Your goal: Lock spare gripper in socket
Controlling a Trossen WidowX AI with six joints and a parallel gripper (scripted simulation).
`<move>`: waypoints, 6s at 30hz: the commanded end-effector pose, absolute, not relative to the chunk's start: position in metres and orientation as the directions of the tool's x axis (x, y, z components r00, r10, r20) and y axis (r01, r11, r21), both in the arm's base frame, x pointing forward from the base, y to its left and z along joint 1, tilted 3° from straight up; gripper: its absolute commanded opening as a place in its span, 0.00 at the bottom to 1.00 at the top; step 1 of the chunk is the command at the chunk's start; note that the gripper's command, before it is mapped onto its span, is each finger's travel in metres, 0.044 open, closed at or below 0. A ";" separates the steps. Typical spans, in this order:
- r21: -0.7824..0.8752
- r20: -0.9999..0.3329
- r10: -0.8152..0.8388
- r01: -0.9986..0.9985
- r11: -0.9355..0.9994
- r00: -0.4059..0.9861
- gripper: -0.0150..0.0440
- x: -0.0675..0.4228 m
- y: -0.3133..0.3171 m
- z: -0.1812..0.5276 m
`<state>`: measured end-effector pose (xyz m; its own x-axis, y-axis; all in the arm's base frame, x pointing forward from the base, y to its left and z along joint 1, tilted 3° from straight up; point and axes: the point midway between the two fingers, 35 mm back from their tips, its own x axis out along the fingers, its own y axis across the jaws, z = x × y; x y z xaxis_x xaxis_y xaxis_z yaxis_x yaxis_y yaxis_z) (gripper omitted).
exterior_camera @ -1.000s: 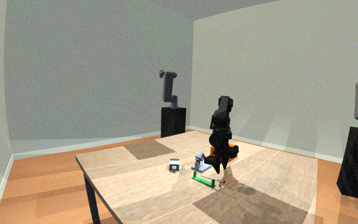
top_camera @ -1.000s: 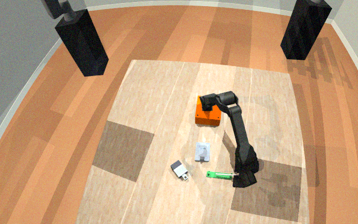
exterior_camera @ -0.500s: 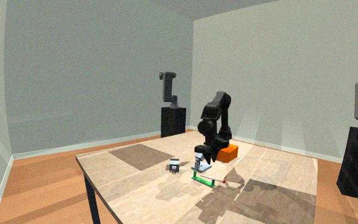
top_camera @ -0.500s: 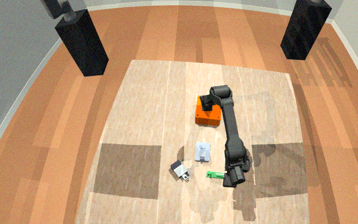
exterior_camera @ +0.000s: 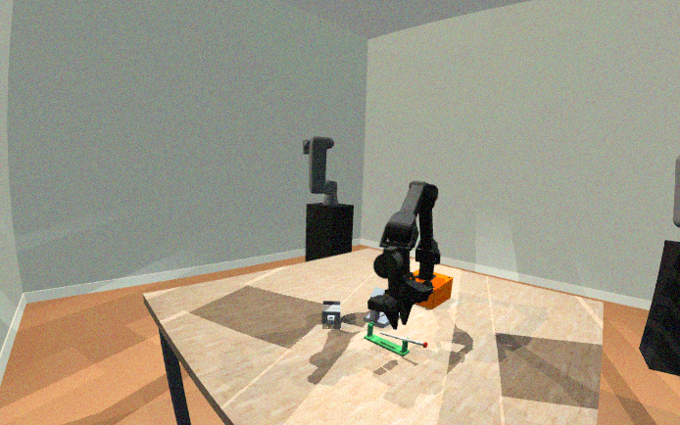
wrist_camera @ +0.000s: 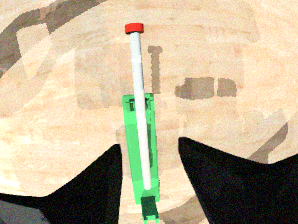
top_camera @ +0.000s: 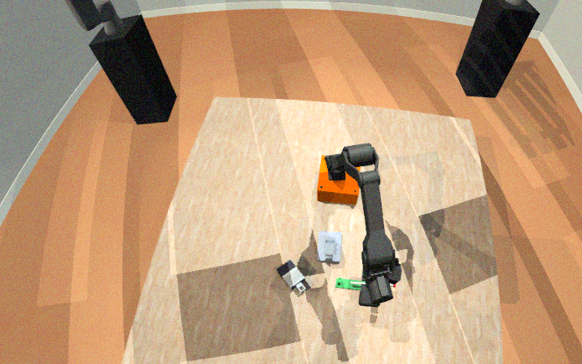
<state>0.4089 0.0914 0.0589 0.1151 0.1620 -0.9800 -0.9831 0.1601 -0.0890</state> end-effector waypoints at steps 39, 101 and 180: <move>-0.081 -0.982 0.154 -0.985 0.155 0.105 0.47 0.412 0.091 0.003; -0.050 -0.986 0.150 -0.987 0.156 0.074 0.25 0.400 0.036 0.042; -0.074 -0.985 0.144 -0.984 0.159 0.097 0.39 0.402 0.032 0.005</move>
